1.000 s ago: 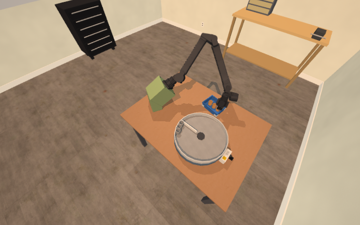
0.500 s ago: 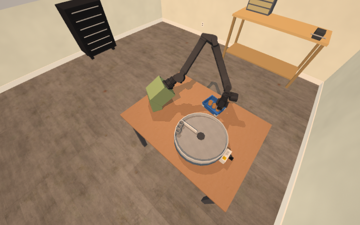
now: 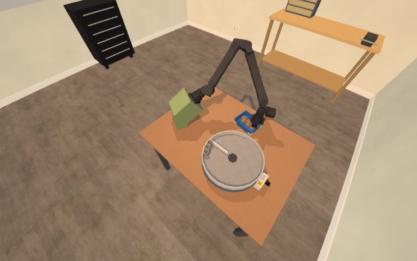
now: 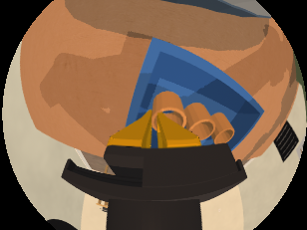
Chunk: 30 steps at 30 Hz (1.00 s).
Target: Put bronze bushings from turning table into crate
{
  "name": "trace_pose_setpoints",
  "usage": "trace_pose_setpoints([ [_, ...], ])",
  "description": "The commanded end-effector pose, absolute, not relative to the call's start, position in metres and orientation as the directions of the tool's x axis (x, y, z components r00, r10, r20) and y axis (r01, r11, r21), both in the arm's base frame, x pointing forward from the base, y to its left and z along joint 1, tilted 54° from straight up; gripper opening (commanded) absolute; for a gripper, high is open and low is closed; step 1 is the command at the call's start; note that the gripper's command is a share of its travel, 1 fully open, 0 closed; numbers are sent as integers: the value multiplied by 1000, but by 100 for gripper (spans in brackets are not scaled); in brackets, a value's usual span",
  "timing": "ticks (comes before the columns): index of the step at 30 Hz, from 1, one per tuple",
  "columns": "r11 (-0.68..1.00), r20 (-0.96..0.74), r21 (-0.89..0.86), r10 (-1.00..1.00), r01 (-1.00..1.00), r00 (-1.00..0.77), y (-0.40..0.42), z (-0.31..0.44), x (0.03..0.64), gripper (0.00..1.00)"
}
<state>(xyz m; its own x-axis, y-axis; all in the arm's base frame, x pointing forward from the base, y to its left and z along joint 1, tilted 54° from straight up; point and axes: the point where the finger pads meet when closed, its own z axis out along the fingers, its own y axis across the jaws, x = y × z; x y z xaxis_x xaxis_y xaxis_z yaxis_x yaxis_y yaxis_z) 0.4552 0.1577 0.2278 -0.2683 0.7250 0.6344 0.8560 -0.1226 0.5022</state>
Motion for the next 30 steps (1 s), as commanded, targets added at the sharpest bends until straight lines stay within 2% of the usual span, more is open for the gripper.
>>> trace_pose_setpoints([
  [1, -129, 629, 527, 724, 840, -283, 158, 238, 460, 0],
  [8, -129, 629, 527, 724, 840, -283, 158, 238, 460, 0],
  [9, -129, 629, 527, 724, 840, -283, 158, 238, 460, 15],
  [30, -129, 629, 527, 724, 840, -283, 158, 238, 460, 15],
])
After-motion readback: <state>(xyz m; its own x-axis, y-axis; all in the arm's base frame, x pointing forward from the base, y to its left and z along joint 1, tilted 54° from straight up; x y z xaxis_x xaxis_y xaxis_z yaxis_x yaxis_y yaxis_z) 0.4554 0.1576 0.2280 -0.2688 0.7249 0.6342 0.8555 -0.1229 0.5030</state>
